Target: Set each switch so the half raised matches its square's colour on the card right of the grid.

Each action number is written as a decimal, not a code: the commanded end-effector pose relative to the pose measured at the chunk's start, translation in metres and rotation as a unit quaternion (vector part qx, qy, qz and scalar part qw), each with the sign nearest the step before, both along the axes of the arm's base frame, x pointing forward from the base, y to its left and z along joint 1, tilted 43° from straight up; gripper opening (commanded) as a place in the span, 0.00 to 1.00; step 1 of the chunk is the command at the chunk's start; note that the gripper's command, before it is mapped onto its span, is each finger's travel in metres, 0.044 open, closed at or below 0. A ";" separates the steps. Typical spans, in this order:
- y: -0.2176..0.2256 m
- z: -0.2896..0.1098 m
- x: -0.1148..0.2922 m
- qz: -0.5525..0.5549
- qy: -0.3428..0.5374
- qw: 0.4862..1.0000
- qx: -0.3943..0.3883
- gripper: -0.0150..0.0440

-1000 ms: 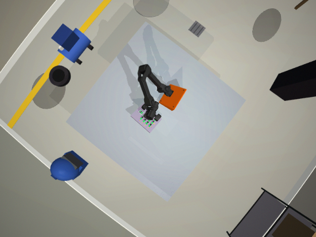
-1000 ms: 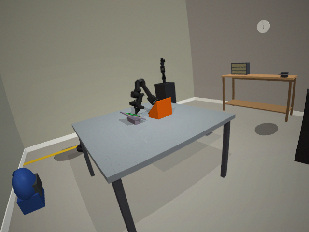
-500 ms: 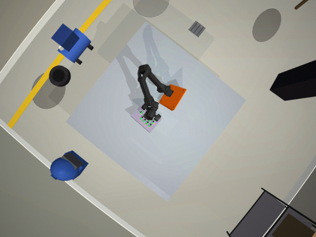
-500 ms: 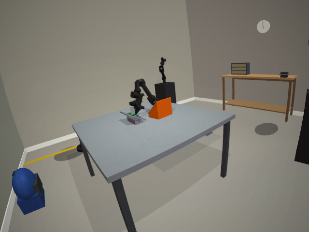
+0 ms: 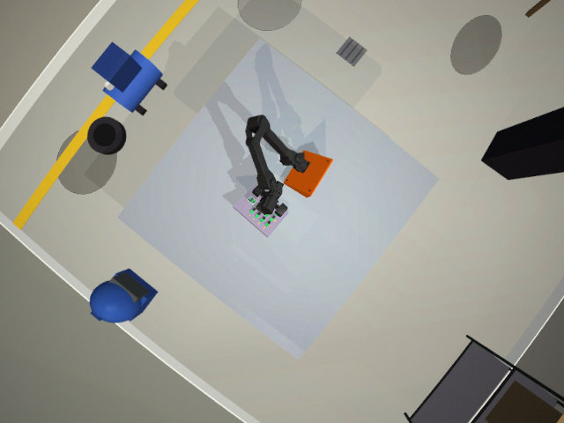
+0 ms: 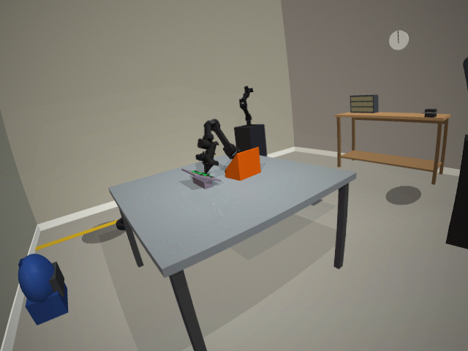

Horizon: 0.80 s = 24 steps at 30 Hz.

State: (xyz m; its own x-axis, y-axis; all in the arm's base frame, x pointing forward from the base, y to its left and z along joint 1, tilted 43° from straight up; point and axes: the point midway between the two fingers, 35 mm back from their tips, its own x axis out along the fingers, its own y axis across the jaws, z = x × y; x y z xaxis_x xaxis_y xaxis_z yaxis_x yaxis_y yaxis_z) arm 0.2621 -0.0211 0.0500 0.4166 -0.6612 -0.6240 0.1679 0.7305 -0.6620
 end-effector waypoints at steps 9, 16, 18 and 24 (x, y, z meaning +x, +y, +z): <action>0.043 0.038 -0.030 0.010 -0.006 1.000 0.000 0.25; 0.066 0.044 -0.003 0.010 -0.007 1.000 0.000 0.25; 0.066 0.044 -0.003 0.010 -0.007 1.000 0.000 0.25; 0.066 0.044 -0.003 0.010 -0.007 1.000 0.000 0.25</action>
State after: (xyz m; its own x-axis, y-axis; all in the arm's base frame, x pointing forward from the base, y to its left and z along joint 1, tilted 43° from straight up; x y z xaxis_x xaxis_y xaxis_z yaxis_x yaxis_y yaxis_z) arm 0.2571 0.0429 0.0918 0.4334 -0.6529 -0.6212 0.1531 0.7326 -0.6632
